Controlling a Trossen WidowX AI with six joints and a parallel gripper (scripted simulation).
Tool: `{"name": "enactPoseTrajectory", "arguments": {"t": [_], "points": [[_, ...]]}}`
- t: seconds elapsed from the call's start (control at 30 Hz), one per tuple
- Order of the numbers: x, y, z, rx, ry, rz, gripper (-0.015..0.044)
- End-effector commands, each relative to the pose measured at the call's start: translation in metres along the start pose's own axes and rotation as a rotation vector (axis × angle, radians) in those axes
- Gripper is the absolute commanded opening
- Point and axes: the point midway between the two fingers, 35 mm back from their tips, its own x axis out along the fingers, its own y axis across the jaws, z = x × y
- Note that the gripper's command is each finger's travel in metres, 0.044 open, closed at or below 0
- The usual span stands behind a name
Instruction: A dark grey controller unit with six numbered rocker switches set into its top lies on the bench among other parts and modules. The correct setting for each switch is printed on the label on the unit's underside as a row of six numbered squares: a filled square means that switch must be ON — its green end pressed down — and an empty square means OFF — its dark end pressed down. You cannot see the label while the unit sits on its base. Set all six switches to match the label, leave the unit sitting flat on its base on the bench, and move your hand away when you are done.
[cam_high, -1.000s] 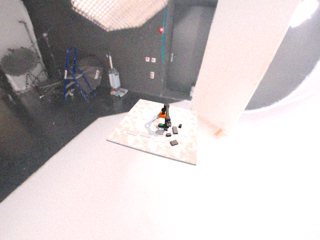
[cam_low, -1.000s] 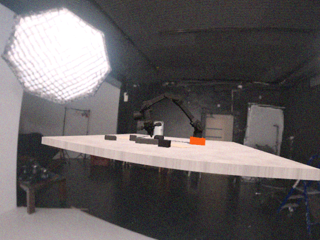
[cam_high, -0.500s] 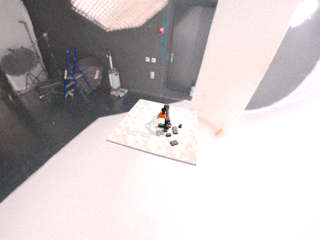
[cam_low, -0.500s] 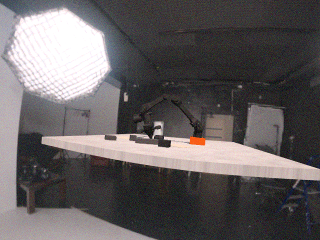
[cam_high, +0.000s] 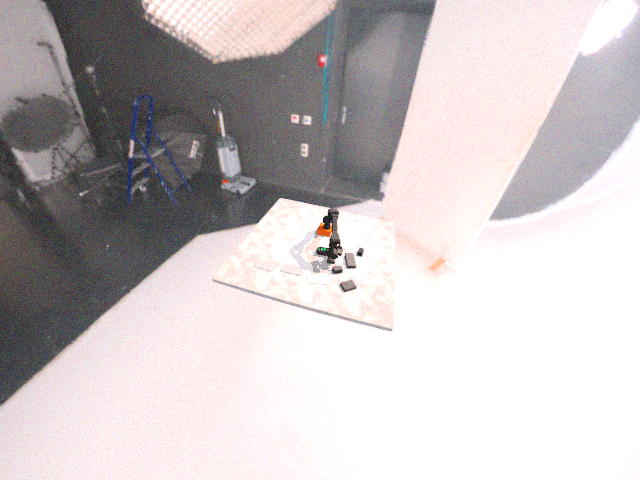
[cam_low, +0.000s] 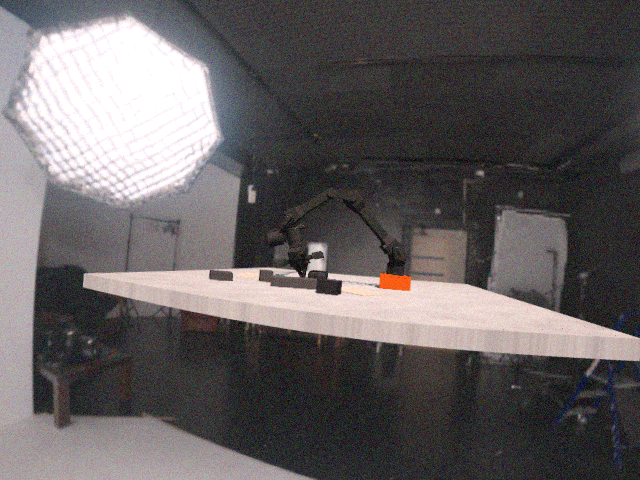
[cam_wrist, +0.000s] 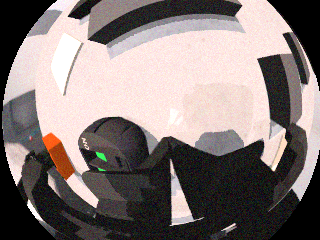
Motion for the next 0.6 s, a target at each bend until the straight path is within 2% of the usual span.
{"name": "enactPoseTrajectory", "arguments": {"t": [0.0, 0.57], "points": [[0.0022, 0.0033, 0.0006, 0.003, -0.005, 0.007, 0.0000], [0.0042, 0.0097, 0.0006, 0.004, -0.005, 0.007, 0.0000]]}}
